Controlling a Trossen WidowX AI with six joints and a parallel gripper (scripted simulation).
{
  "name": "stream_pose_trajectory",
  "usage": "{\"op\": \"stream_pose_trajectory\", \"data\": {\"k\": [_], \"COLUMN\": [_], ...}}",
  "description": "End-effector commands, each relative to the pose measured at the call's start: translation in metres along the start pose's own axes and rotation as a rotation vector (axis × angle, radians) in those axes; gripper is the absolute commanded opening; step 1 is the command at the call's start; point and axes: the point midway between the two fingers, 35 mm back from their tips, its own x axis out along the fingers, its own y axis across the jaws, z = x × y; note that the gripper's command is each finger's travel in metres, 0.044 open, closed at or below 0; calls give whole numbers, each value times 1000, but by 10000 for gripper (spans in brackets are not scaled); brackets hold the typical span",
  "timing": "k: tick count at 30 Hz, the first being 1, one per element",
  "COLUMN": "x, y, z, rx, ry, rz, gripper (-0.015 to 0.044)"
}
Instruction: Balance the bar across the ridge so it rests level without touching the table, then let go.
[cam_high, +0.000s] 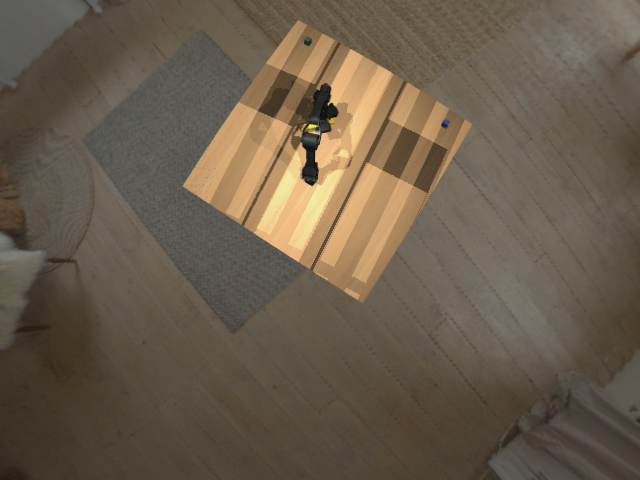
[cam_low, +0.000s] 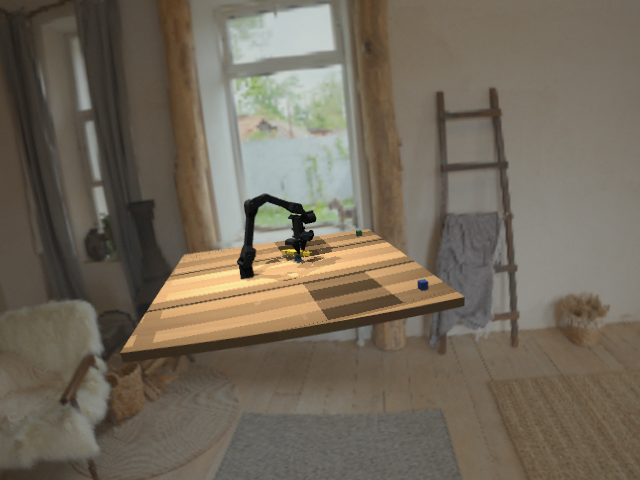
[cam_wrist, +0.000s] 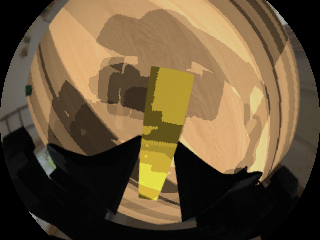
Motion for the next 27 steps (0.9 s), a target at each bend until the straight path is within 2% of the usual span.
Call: {"op": "stream_pose_trajectory", "data": {"k": [1,14,23,24,27], "x": [0,0,0,0,-2], "y": [0,0,0,0,0], "z": [0,0,0,0,0], "rx": [0,0,0,0,0], "ry": [0,0,0,0,0], "rz": [0,0,0,0,0], "gripper": [173,185,421,440,440]}}
